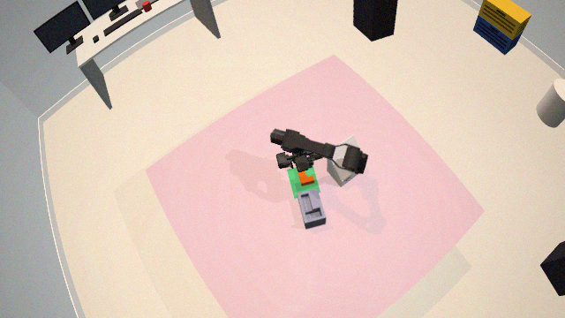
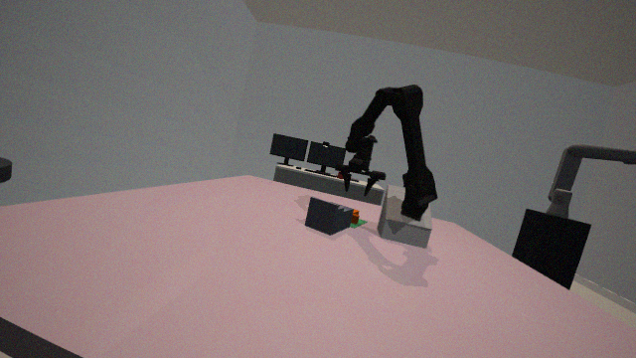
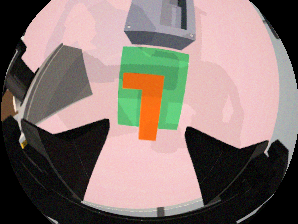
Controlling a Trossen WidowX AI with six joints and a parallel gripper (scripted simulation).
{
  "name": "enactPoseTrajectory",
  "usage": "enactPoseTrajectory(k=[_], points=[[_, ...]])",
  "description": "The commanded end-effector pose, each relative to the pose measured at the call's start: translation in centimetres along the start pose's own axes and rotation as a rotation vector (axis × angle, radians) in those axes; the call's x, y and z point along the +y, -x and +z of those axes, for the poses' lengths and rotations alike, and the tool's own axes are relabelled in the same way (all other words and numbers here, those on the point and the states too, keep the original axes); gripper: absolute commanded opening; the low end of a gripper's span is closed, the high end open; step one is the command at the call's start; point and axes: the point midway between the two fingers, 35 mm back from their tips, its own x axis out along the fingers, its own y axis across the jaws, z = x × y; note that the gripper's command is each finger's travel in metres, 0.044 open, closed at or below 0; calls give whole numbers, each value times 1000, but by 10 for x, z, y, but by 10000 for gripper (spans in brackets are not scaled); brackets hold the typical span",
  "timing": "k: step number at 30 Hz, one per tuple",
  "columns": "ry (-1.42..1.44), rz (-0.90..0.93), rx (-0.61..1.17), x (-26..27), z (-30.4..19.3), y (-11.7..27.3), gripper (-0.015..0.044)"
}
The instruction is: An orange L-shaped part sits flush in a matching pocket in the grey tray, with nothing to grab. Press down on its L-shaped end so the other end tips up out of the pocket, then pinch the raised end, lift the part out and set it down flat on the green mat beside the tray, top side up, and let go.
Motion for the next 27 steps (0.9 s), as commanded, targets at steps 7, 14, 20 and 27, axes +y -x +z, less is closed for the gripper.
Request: enactPoseTrajectory(k=[7,14,20,27], points=[[3,-44,17,-3,-2,53,400],[3,-44,17,-3,-2,53,400],[3,-44,17,-3,-2,53,400],[3,-44,17,-3,-2,53,400]])
